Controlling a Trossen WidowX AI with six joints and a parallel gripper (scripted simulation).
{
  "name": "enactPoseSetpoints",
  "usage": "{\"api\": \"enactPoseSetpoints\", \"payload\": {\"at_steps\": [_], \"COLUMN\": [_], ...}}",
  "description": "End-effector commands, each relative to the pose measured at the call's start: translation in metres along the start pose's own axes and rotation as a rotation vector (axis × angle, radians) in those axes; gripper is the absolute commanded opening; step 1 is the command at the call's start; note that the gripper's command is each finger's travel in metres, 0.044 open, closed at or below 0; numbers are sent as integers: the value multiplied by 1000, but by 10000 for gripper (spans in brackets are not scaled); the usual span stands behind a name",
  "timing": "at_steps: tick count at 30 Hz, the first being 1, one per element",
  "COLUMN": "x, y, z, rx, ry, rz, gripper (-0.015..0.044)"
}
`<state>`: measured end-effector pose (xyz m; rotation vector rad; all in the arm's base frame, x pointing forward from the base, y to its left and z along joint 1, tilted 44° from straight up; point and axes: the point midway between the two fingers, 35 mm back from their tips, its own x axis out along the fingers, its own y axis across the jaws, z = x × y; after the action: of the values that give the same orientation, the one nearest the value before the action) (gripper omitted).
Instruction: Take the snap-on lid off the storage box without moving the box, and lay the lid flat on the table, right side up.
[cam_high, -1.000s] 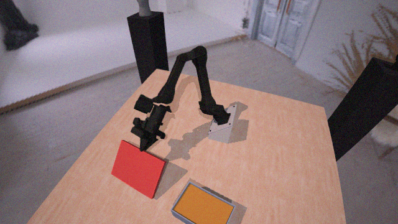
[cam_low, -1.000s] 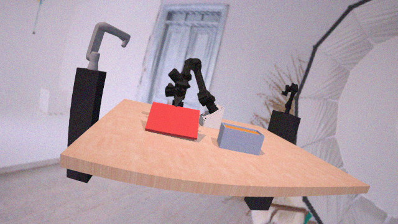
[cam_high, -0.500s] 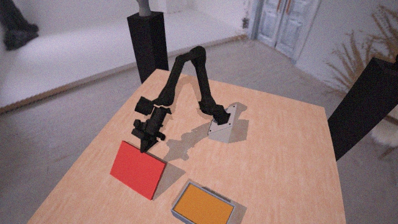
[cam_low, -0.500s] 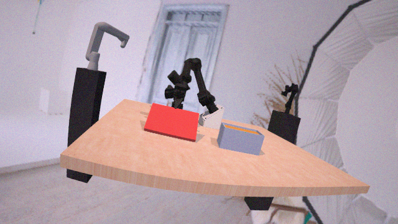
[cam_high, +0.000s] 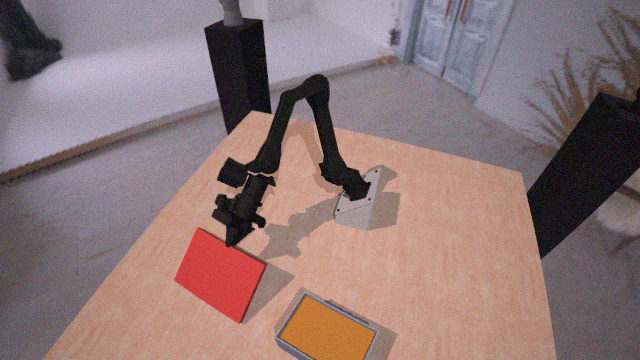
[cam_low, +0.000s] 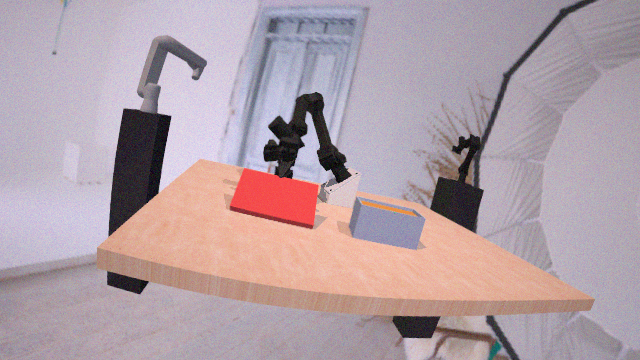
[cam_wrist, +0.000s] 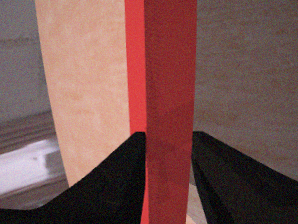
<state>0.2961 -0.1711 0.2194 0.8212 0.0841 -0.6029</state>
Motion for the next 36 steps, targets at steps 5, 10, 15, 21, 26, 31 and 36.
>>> {"api": "enactPoseSetpoints", "payload": {"at_steps": [5,10,15,21,26,31,36], "x": [6,9,11,14,17,17,17], "y": [-14,-17,-20,-24,-27,-25,-25], "z": [-5,-5,-6,-6,-6,-2,-2], "rx": [1,1,0,0,0,1,0], "ry": [13,13,13,13,13,8,12], "rz": [-28,-28,-28,-28,-28,-25,-28], "gripper": [0,0,0,0,0,26,157]}}
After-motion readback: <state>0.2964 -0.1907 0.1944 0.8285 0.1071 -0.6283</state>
